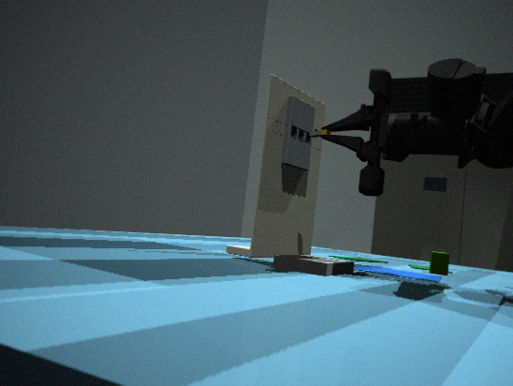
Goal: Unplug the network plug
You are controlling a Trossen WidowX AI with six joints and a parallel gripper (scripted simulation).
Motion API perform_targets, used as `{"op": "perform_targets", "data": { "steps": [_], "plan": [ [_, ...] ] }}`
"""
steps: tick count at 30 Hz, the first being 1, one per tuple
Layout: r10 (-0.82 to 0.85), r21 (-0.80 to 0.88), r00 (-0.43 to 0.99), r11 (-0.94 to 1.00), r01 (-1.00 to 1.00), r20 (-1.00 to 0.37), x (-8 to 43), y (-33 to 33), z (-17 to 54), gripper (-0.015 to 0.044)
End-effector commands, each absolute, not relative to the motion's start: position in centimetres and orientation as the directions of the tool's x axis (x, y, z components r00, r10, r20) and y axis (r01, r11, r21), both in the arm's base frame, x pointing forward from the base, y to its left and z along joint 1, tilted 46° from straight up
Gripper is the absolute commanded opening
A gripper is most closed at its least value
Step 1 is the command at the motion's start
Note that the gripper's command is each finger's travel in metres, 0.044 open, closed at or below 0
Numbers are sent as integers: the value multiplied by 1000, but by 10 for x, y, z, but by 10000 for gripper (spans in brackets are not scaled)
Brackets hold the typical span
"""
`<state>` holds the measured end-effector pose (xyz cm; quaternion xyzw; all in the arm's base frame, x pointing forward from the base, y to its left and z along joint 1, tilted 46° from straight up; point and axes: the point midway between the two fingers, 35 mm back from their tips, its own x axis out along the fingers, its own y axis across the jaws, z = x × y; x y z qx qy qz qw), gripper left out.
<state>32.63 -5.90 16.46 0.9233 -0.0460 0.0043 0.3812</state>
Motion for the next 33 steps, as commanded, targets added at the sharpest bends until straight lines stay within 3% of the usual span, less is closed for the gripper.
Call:
{"op": "perform_targets", "data": {
  "steps": [1,33],
  "plan": [
    [-85,699,996,-710,-87,38,324,-59,163,0],
    [-85,699,996,-710,-87,37,316,-55,166,0]
  ]
}}
